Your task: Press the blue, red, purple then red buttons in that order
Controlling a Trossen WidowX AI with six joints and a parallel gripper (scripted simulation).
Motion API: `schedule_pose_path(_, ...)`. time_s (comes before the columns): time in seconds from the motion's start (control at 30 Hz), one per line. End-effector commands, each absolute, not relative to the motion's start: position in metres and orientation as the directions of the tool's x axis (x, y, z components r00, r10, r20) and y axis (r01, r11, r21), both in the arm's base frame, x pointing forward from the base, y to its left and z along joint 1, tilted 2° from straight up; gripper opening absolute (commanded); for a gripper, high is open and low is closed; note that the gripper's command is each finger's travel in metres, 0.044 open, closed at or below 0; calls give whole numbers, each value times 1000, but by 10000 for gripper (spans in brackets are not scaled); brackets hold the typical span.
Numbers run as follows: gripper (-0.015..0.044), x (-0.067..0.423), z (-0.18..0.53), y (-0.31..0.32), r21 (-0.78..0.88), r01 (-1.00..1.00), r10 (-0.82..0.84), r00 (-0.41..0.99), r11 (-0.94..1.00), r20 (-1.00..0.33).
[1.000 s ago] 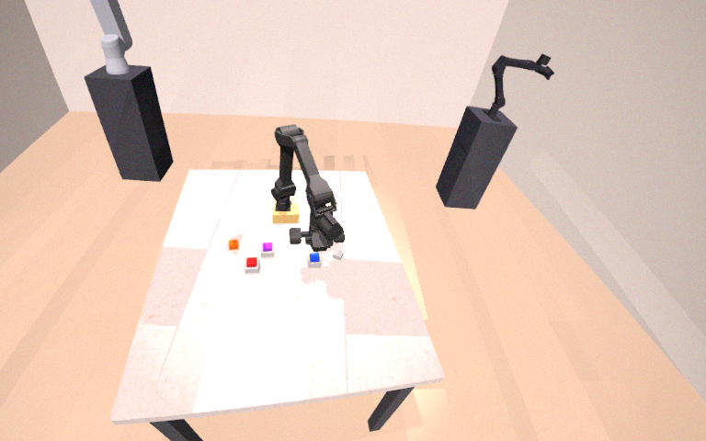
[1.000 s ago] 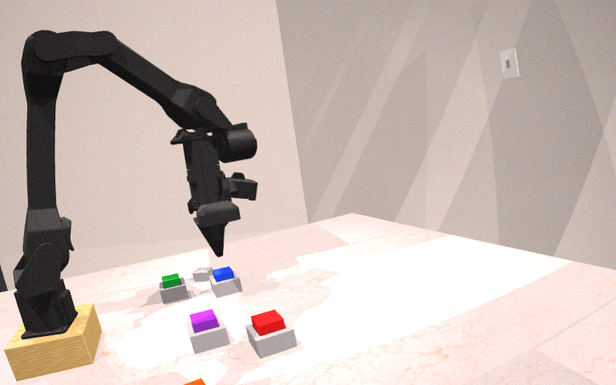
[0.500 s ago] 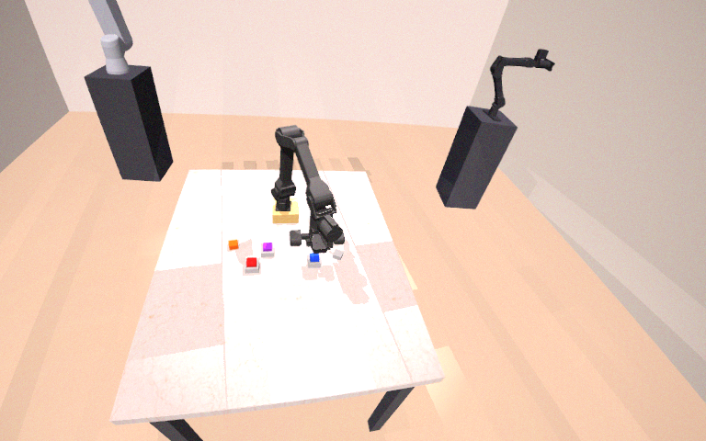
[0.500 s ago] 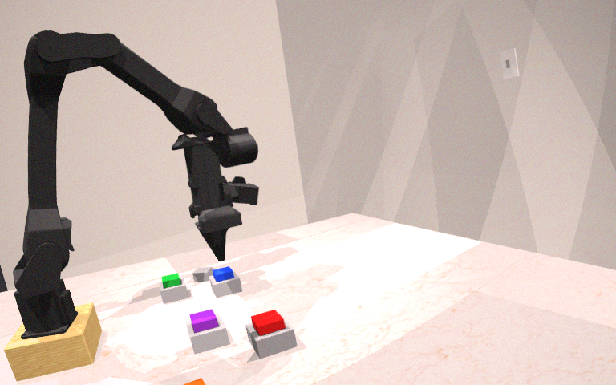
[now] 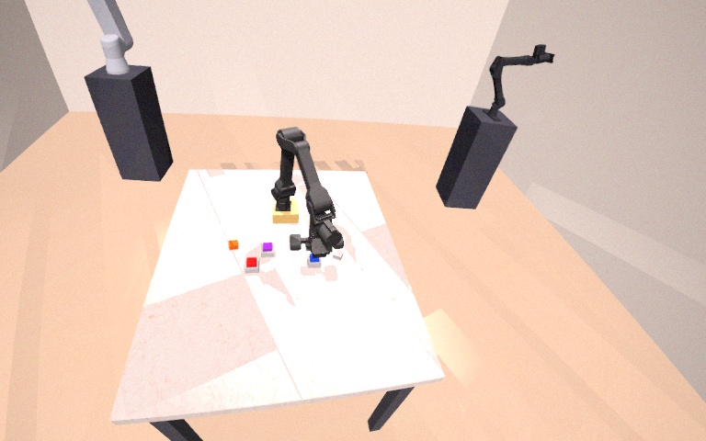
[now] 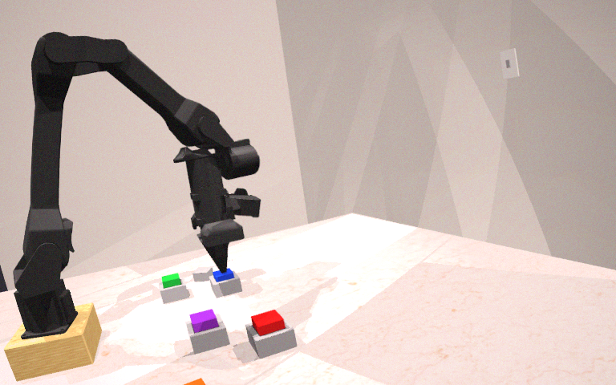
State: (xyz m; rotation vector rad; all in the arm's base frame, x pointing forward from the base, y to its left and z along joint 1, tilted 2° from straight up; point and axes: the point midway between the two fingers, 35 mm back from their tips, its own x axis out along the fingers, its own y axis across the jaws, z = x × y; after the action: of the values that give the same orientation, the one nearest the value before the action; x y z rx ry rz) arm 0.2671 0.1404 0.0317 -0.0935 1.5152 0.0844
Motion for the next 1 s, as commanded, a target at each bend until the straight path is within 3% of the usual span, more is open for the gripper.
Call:
schedule_pose_path(0.0, 20, 266, 28, 139, -14, -114, -9, 50, 993, -999)
schedule_pose_path(0.63, 20, 266, 28, 139, -14, -114, -9, 50, 993, -999)
schedule_pose_path(0.97, 20, 264, 63, 139, -14, -114, -8, 50, 993, -999)
